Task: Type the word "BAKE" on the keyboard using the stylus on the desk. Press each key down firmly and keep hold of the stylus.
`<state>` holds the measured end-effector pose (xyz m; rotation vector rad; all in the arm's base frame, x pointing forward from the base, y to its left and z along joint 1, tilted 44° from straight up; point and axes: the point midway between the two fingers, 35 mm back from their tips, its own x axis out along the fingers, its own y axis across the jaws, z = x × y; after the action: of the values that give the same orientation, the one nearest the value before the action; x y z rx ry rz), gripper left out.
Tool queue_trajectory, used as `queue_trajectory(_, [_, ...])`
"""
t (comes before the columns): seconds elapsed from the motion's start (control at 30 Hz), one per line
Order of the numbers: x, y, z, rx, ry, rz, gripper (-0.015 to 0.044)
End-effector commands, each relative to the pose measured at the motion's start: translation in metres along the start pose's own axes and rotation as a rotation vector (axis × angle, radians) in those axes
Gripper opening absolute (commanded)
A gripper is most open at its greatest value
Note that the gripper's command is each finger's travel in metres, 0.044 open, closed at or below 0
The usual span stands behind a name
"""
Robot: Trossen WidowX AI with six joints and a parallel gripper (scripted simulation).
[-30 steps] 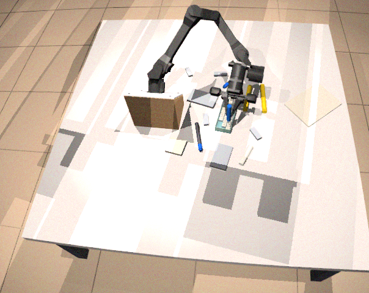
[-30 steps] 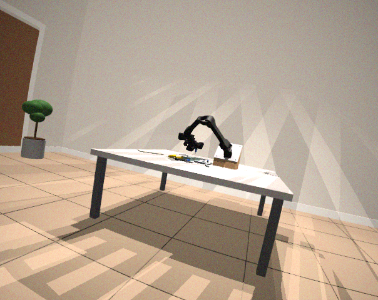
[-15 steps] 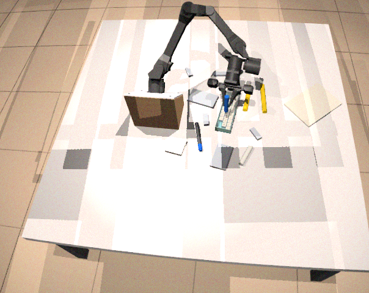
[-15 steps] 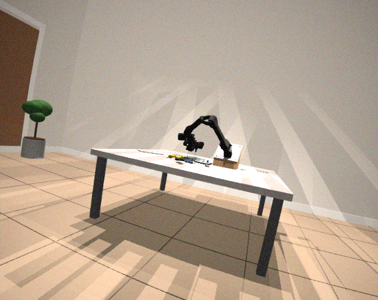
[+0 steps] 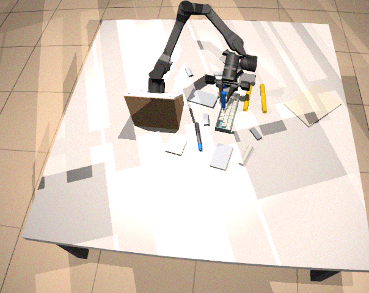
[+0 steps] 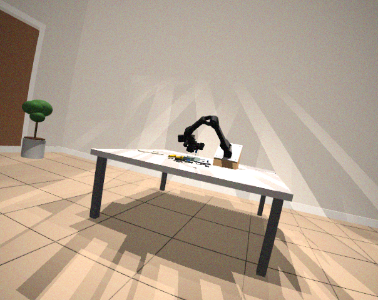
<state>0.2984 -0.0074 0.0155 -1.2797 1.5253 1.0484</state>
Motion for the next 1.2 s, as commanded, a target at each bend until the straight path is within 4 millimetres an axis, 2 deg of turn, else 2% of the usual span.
queue_trajectory(0.0, [0.006,0.003,0.008,0.001,-0.003,0.008,0.0])
queue_trajectory(0.13, [0.006,0.003,0.008,0.001,-0.003,0.008,0.0])
queue_trajectory(0.23, [0.007,0.003,0.01,0.001,-0.003,0.008,0.0079])
queue_trajectory(1.17, [0.012,0.003,0.02,0.001,-0.004,0.008,0.0081])
